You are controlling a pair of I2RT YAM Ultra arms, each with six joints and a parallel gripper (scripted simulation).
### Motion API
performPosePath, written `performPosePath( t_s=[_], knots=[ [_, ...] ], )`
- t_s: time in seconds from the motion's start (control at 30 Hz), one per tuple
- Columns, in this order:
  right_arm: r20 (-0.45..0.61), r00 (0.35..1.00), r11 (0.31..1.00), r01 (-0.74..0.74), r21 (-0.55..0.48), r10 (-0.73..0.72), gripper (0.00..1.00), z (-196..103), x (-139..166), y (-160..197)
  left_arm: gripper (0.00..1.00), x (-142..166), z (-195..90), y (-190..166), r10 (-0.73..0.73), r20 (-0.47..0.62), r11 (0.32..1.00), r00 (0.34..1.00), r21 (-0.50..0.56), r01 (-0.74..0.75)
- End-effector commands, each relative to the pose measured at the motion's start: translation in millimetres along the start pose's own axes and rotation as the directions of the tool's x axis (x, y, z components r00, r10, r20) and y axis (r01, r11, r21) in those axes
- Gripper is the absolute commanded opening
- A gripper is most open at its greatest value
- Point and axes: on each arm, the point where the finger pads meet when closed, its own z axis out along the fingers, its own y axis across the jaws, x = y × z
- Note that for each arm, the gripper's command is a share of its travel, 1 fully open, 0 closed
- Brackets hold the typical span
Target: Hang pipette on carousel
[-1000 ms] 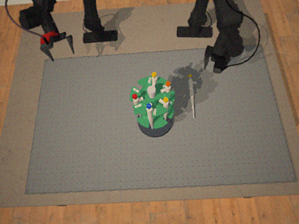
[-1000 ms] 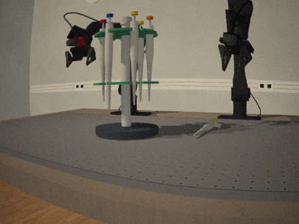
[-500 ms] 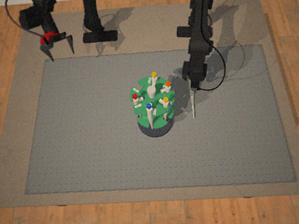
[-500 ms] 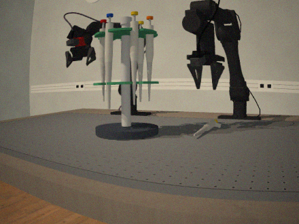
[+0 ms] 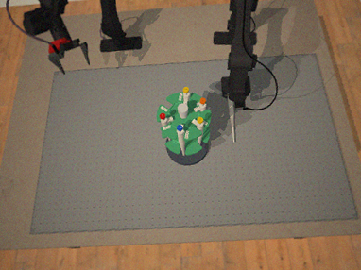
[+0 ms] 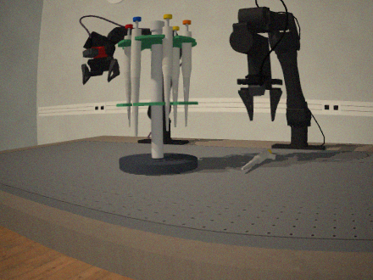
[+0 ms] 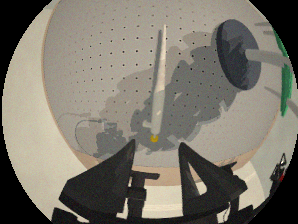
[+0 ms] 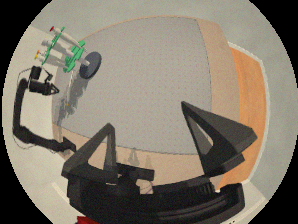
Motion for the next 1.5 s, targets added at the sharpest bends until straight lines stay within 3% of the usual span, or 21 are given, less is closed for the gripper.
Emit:
performPosePath(
  t_s=[0.0, 0.73, 0.83, 1.47],
  knots=[
    [0.037, 0.999, 1.000, 0.025, 0.012, -0.026, 1.00, -6, -9, -3, 0.54, -8, -5, -1, -0.011, 0.072, 1.000, 0.997, 0.002, 0.011],
    [0.037, 0.999, 1.000, 0.025, 0.012, -0.026, 1.00, -6, -9, -3, 0.54, -10, 57, -1, -0.008, 0.048, 1.000, 0.999, -0.002, 0.008],
    [0.037, 0.999, 1.000, 0.025, 0.012, -0.026, 1.00, -6, -9, -3, 0.54, -22, 46, -2, -0.008, 0.090, 1.000, 0.996, 0.004, 0.008],
    [0.037, 0.999, 1.000, 0.025, 0.012, -0.026, 1.00, -6, -9, -3, 0.54, -22, 45, -2, -0.008, 0.092, 1.000, 0.996, 0.004, 0.008]
  ],
)
